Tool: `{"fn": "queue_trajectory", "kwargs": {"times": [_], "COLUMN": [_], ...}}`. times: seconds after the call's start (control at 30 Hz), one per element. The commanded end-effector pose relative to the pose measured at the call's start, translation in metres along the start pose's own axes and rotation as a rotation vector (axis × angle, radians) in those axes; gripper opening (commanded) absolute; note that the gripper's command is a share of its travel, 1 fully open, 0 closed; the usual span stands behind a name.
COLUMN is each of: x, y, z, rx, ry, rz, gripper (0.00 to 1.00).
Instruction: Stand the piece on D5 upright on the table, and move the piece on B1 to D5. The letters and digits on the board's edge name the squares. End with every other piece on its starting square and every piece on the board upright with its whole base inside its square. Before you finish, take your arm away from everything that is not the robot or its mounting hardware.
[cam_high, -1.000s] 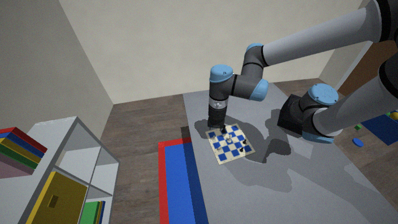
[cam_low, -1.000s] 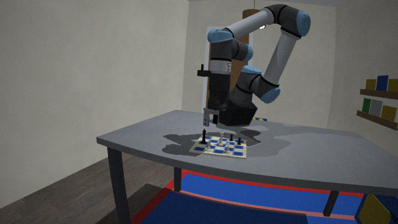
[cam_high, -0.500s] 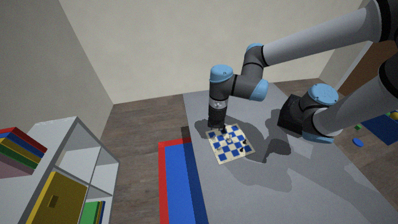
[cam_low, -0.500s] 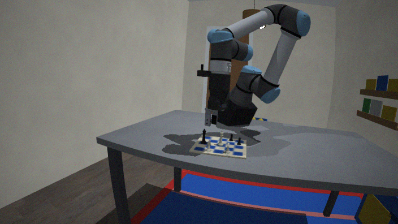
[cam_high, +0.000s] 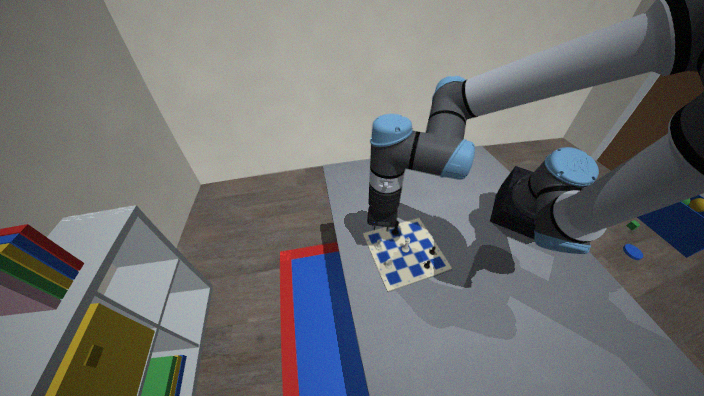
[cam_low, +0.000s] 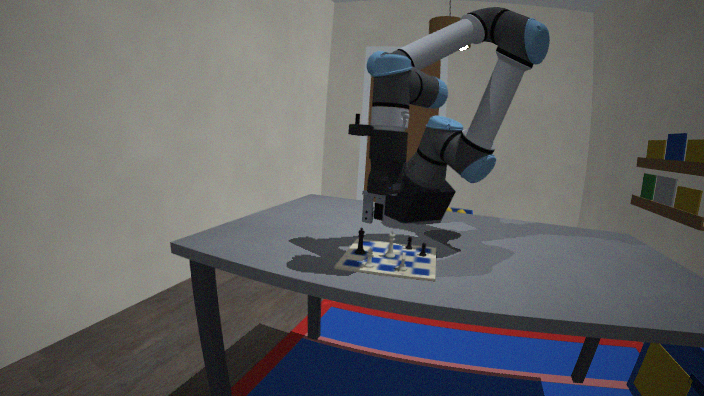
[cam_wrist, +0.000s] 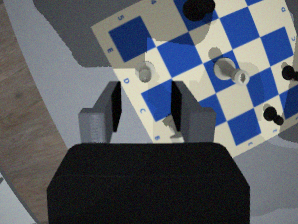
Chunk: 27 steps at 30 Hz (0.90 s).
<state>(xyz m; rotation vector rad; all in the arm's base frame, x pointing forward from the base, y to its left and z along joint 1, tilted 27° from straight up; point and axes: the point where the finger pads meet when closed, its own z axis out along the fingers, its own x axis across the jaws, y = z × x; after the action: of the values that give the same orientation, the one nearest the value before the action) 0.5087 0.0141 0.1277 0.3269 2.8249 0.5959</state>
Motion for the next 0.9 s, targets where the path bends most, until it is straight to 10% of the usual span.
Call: {"fn": "queue_trajectory", "kwargs": {"times": [0.0, 0.87], "x": [-0.0004, -0.0004], "y": [0.0, 0.0], "z": [-0.0005, 0.0069], "rx": [0.0, 0.0], "ry": [-0.001, -0.001], "rz": [0.0, -0.001], "gripper": [0.73, 0.73]}}
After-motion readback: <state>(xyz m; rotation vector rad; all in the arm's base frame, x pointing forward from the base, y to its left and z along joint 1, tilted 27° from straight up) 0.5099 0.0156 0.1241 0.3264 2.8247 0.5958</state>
